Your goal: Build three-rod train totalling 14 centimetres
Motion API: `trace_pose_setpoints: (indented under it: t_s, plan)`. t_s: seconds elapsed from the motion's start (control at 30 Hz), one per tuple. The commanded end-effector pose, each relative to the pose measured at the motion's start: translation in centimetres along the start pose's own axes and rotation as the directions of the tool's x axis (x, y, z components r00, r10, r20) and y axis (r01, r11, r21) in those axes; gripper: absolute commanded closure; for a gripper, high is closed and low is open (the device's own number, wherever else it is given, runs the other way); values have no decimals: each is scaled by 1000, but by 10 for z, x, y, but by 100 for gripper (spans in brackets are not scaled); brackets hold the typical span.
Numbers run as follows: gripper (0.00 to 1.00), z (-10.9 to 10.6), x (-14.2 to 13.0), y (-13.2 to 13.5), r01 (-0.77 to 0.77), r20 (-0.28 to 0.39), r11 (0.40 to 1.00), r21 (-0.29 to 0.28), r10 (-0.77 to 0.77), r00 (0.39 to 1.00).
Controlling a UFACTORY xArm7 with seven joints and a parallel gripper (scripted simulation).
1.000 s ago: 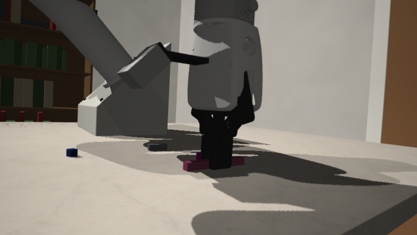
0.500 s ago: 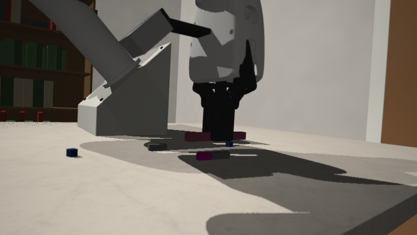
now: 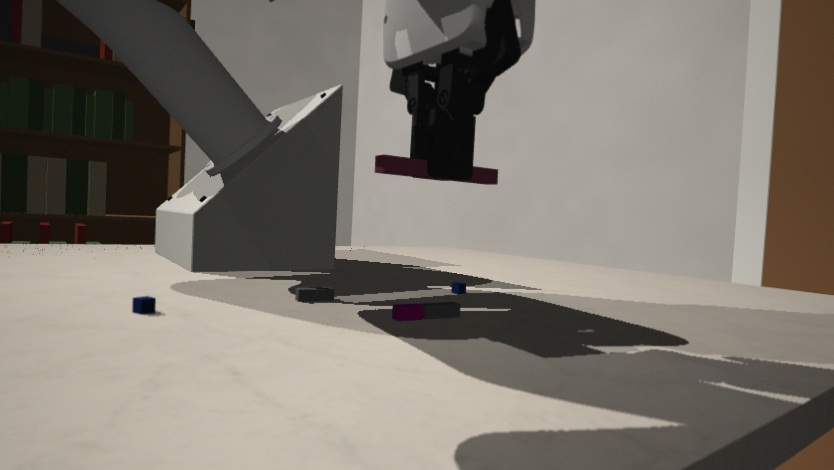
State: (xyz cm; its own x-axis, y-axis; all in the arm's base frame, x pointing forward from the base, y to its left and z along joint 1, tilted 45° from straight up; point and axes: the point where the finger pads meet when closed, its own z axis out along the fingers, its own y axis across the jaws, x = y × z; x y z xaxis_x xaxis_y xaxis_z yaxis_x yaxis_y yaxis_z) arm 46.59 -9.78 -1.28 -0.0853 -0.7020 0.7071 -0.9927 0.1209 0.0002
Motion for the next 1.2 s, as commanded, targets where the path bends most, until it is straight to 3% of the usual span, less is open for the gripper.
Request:
trace_pose_setpoints:
  t_s: [0.0,0.17,0.27,0.57,1.17]
  plan:
    - [96,-3,-1,-1,0,2,1000,3,0,1000]
    - [96,-3,-2,-1,-1,2,1000,3,1,1000]
    - [96,-4,-41,11,-40,3,999,3,40,999]
    - [96,-4,-99,35,-101,2,995,3,101,995]
    - [96,-1,-100,36,-101,2,995,3,101,995]
